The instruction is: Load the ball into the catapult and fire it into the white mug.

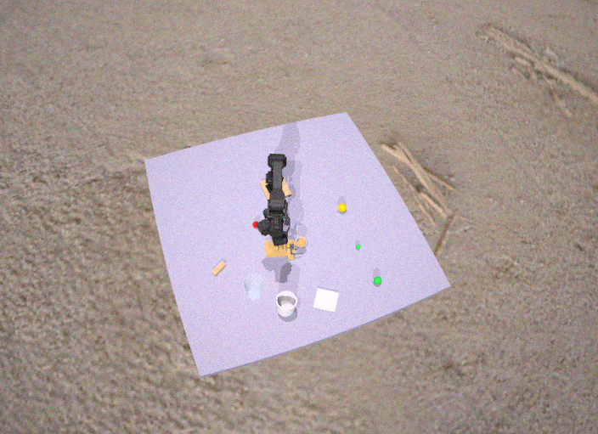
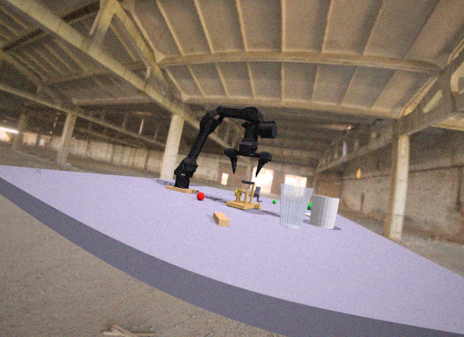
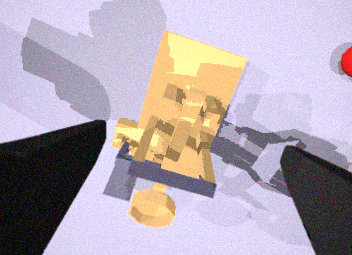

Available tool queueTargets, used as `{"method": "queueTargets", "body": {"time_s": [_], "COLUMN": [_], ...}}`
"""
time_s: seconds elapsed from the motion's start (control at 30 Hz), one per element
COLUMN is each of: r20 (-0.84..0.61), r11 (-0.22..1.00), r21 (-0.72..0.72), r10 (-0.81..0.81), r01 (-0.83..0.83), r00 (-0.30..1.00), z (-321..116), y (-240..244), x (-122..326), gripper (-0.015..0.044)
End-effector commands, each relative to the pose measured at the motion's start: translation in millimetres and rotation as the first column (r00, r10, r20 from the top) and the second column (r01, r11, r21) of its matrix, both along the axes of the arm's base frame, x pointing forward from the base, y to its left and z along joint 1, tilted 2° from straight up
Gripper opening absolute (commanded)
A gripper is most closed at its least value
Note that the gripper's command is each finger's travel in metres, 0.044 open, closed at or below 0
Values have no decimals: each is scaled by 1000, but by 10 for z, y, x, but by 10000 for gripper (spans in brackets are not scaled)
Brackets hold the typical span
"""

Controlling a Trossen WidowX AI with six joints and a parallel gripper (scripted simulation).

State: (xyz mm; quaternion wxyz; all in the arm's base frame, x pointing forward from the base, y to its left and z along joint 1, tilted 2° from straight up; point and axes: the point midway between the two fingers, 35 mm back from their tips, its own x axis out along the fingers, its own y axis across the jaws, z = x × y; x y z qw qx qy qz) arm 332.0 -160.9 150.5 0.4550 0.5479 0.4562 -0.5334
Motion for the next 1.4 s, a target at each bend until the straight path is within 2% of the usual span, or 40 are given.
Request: {"method": "queueTargets", "body": {"time_s": [0.0, 0.1, 0.3, 1.37], "r20": [1, 1, -2, -2], "r11": [999, 999, 984, 984], "r21": [3, 3, 4, 4], "r10": [-49, -55, -178, -178], "r01": [49, 55, 178, 178], "r00": [999, 999, 984, 984], "z": [10, -9, -455, -899], "y": [4, 3, 7, 17], "x": [0, 2, 5, 19], "gripper": [440, 440, 440, 440]}}
